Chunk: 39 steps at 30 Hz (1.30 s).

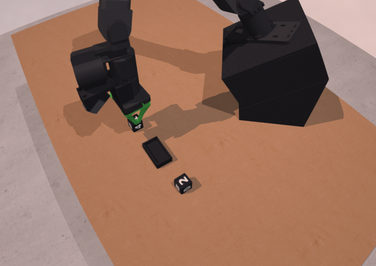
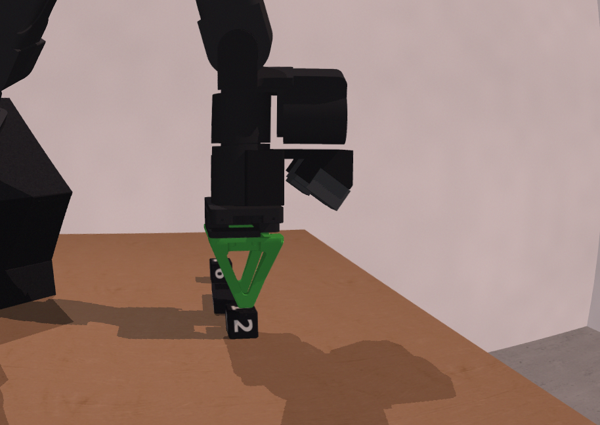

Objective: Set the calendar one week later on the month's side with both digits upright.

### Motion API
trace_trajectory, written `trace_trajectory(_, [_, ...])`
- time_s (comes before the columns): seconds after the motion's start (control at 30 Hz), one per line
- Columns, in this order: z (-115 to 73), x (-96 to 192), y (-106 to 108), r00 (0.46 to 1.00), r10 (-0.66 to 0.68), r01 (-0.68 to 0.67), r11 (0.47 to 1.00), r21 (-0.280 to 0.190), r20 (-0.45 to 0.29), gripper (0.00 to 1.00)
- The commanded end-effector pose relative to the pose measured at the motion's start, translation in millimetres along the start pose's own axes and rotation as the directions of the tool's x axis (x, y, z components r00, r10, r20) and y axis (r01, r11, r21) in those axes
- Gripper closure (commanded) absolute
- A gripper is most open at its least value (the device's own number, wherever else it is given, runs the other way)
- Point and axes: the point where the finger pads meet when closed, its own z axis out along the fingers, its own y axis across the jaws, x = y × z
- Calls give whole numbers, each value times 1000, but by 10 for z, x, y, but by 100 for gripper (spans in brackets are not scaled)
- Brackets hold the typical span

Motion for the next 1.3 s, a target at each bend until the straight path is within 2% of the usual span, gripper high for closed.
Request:
trace_trajectory(0.0, [-58,5,41,1000,-8,8,1000,-6,17,55])
trace_trajectory(0.13, [-88,-105,12,999,3,-3,1000,-1,45,55])
trace_trajectory(1.27, [-83,-77,20,999,0,0,1000,-2,37,55])
